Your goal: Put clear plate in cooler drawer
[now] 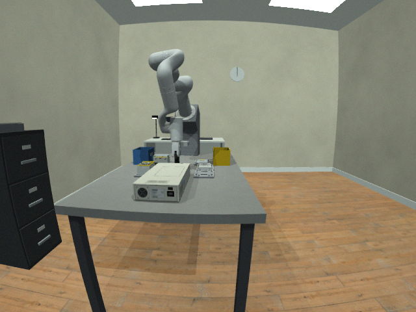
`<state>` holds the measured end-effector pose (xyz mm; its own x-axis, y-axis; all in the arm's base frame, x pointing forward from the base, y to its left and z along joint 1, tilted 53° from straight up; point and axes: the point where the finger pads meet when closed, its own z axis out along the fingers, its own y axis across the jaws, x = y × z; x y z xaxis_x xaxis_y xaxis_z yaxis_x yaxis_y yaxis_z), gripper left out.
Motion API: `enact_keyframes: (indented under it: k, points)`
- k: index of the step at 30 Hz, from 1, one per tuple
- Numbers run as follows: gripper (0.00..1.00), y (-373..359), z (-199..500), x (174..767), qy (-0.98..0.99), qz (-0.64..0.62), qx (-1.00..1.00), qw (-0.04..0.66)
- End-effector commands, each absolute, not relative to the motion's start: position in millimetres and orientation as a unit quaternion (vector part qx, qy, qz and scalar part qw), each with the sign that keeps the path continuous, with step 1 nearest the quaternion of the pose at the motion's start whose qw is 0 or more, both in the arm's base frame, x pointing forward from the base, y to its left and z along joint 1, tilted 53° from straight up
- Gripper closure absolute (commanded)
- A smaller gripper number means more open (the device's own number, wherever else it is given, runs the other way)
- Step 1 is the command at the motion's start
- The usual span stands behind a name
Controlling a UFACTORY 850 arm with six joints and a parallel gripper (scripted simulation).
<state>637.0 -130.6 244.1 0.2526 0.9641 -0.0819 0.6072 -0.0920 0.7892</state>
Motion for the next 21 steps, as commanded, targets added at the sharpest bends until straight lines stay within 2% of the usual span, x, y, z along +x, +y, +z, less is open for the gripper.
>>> enact_keyframes:
  k: [1, 21]
  points:
    - [1.00, -128.9, 248.5, 632.1, 0.562, 0.240, 0.699, 0.372]
    - [1.00, -121.9, 265.7, 610.8, 0.562, 0.240, 0.699, 0.372]
